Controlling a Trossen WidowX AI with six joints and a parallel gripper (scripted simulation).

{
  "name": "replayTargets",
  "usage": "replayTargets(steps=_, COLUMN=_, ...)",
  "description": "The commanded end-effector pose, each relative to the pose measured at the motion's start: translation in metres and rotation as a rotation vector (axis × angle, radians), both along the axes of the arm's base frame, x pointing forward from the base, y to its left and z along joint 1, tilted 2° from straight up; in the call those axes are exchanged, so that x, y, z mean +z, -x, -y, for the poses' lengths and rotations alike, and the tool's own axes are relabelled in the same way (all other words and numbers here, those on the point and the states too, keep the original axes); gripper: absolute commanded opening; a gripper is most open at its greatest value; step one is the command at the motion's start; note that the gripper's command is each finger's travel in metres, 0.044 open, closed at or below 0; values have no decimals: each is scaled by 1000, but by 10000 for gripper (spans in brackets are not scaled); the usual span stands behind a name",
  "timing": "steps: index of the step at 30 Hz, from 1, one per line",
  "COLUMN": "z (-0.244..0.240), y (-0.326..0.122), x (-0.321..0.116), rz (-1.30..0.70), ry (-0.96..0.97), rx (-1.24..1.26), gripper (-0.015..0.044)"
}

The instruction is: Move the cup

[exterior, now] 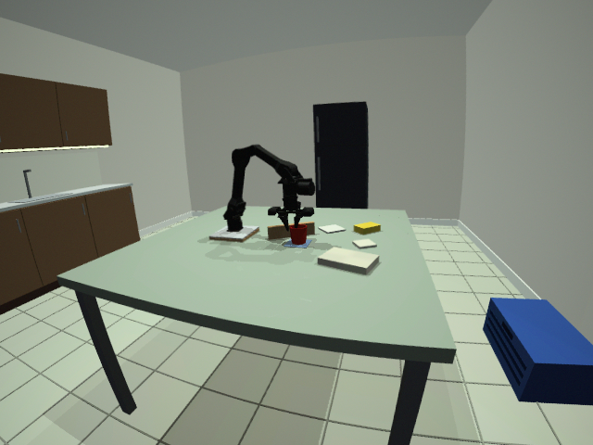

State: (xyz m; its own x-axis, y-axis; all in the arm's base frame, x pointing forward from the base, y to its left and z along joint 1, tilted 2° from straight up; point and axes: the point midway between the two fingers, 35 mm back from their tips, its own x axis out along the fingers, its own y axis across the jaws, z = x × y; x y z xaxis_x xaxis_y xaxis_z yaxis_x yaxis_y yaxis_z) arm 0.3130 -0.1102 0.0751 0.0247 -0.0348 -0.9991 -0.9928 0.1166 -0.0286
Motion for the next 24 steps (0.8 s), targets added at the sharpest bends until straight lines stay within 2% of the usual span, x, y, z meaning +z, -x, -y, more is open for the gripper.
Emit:
replayTargets(steps=1, z=1, y=1, x=-7, rz=-3, ry=3, rx=6, gripper=148)
replayTargets(steps=12, z=1, y=2, x=-19, rz=-3, ry=3, rx=6, gripper=148)
replayTargets(steps=15, z=0, y=2, x=-17, rz=-3, ry=-1, rx=0, gripper=69)
replayTargets(steps=24, z=0, y=2, x=-17, rz=-3, ry=-1, rx=0, gripper=9)
